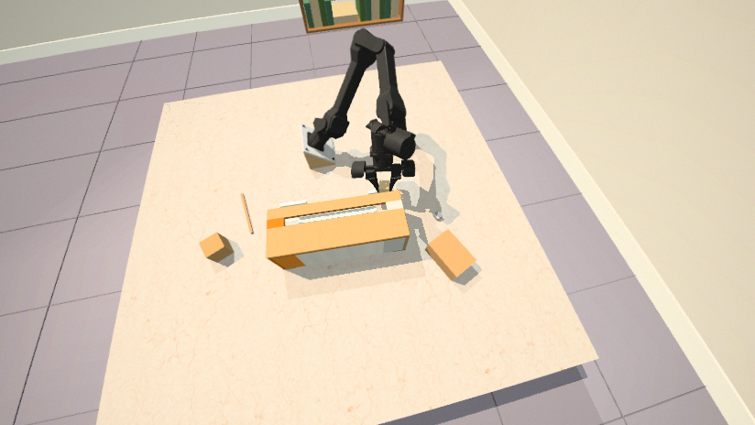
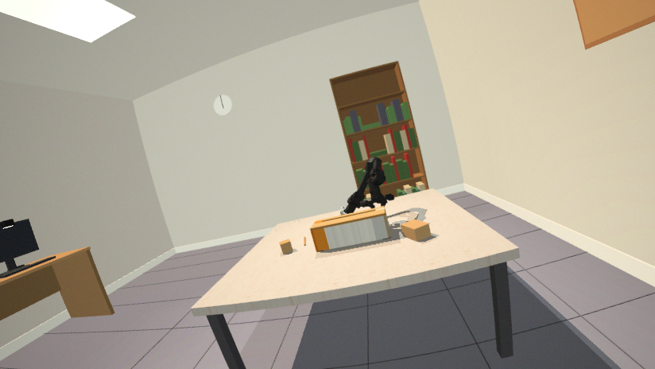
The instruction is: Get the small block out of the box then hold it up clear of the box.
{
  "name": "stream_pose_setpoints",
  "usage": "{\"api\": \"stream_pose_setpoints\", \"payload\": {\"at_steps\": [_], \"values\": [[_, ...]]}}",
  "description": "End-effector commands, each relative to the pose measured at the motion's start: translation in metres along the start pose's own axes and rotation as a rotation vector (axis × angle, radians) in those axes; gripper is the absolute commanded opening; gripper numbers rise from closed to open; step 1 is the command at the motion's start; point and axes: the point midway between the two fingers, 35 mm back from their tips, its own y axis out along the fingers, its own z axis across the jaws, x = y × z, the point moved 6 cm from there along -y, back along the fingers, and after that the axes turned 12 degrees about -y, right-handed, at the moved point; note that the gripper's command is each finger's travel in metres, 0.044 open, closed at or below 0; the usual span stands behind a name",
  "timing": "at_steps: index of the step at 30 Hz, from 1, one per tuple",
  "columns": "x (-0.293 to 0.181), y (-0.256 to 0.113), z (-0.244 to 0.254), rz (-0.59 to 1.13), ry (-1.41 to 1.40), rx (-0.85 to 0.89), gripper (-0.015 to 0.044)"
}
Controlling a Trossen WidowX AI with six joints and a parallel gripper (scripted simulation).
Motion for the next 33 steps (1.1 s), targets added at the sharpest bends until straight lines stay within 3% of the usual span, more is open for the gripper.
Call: {"api": "stream_pose_setpoints", "payload": {"at_steps": [1,33], "values": [[-0.002,-0.003,0.003,-0.008,0.153,0.000,0.0000],[-0.008,-0.021,0.032,-0.066,1.530,0.056,0.0000]]}}
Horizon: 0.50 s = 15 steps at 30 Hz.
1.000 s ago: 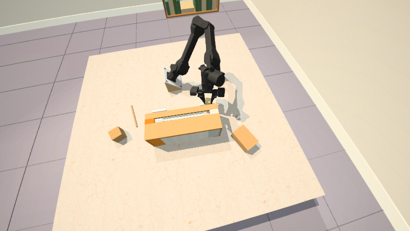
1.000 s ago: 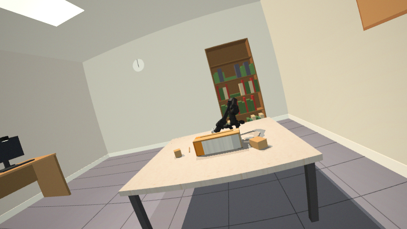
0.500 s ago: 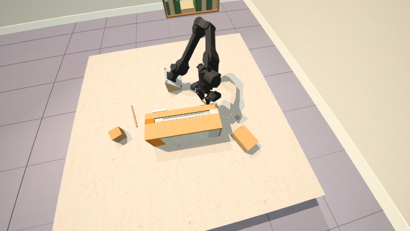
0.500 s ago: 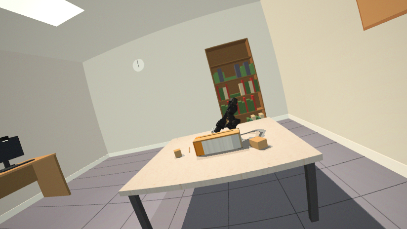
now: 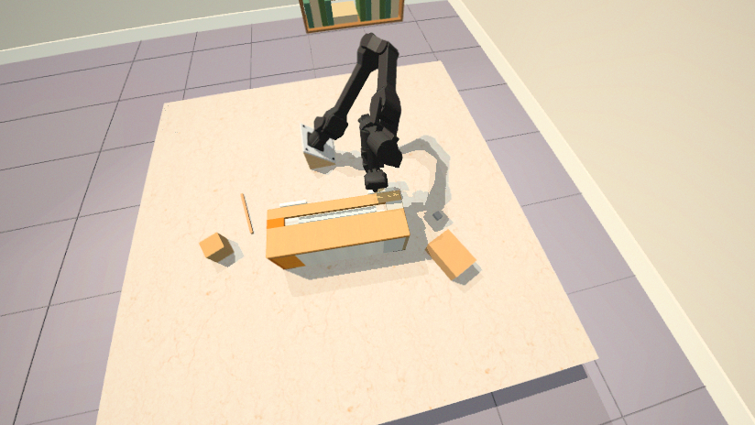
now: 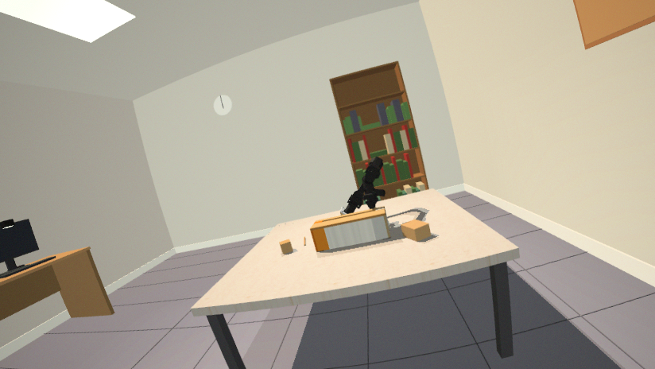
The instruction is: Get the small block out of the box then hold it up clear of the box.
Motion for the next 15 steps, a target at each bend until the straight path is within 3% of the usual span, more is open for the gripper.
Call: {"api": "stream_pose_setpoints", "payload": {"at_steps": [1,15], "values": [[-0.003,-0.003,-0.001,-0.009,0.166,0.006,0.0000],[-0.014,-0.012,0.000,-0.026,0.775,0.033,0.0000]]}}
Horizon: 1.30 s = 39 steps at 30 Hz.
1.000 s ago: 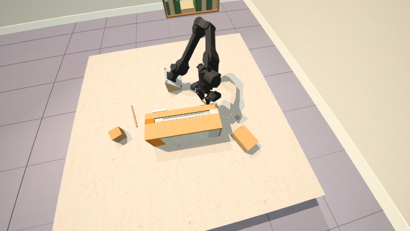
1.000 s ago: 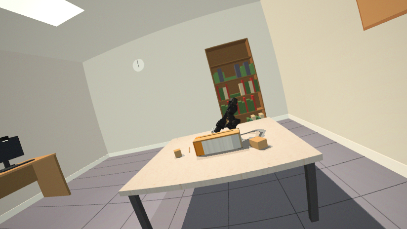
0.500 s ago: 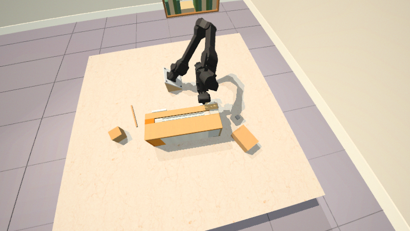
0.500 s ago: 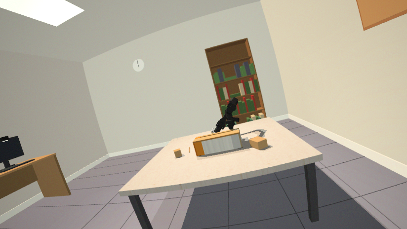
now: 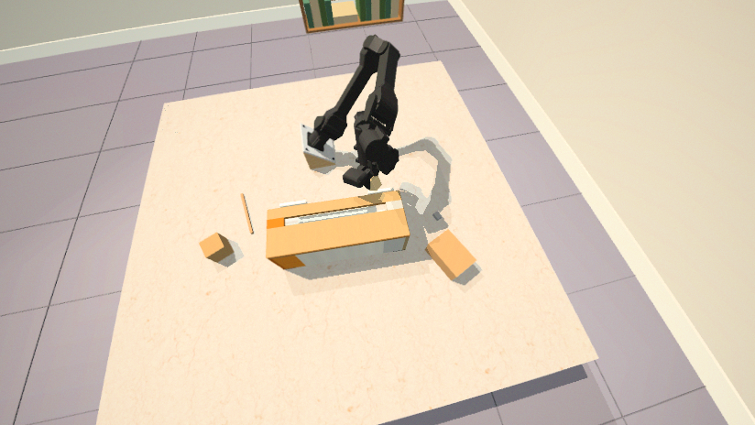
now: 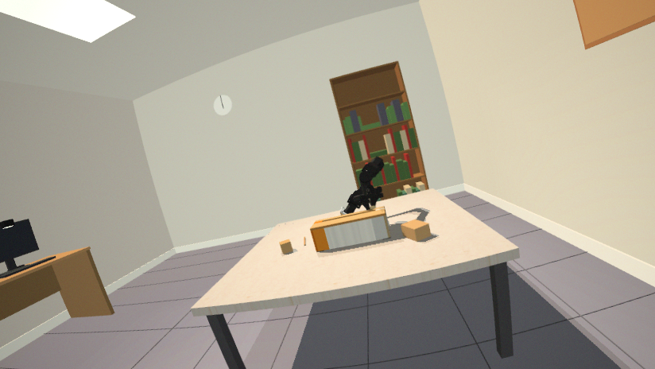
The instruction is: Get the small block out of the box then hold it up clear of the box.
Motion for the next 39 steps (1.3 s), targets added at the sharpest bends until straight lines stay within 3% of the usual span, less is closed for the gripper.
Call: {"api": "stream_pose_setpoints", "payload": {"at_steps": [1,39], "values": [[-0.001,-0.003,-0.002,-0.008,0.168,0.009,0.0000],[-0.021,-0.034,-0.013,-0.031,1.828,0.137,0.0000]]}}
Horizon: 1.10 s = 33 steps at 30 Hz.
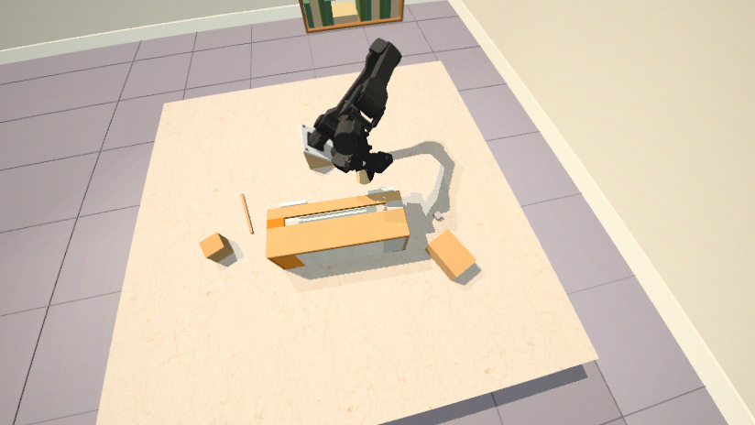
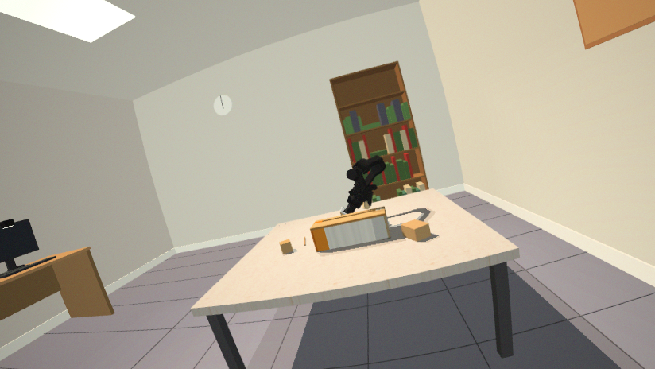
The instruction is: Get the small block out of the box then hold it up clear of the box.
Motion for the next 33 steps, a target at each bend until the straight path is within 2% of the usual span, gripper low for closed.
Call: {"api": "stream_pose_setpoints", "payload": {"at_steps": [1,33], "values": [[0.002,-0.004,0.000,0.005,0.168,0.019,0.0000],[0.009,-0.035,-0.009,0.125,1.563,0.133,0.0000]]}}
